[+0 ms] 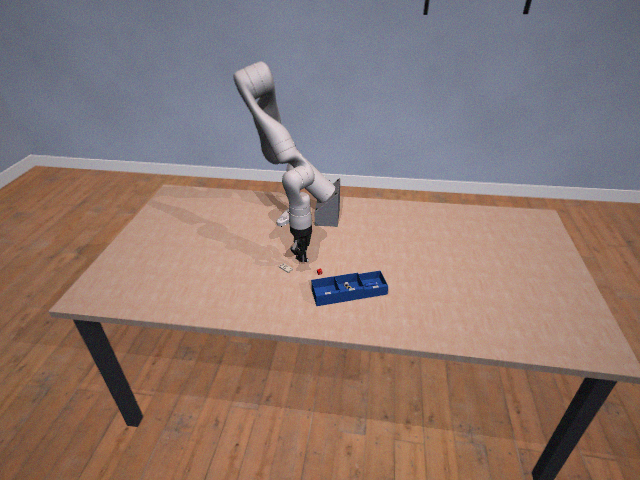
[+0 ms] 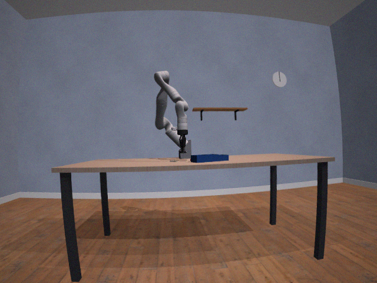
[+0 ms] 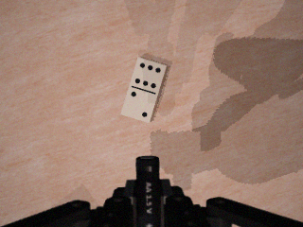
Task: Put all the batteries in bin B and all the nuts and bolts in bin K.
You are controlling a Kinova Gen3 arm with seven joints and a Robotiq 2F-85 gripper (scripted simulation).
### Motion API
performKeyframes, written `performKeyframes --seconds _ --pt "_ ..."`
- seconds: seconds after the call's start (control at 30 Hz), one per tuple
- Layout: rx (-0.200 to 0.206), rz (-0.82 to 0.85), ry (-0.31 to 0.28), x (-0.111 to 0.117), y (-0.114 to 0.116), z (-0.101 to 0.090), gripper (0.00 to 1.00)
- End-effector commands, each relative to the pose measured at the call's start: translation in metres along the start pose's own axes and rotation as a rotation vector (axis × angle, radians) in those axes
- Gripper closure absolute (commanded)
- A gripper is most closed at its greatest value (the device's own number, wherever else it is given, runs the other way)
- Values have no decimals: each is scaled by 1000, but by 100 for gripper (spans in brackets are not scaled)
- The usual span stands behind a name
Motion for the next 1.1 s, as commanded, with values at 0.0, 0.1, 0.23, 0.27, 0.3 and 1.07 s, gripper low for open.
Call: performKeyframes --seconds 0.0,0.1,0.23,0.27,0.3,1.07 --pt "2 0 -1 0 0 -1 91" --pt "2 0 -1 0 0 -1 91" --pt "2 0 -1 0 0 -8 91" --pt "2 0 -1 0 0 -8 91" --pt "2 0 -1 0 0 -8 91" --pt "2 0 -2 -102 -8 -8 91"
Point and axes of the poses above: the point where the finger pads meet when closed, its own z axis out along the fingers, its own y axis across the jaws, x = y × z, the point moved 5 cm from there along -z, back along the fingers, and after that the axes turned 10 degrees about -z, right-handed, at the moved point
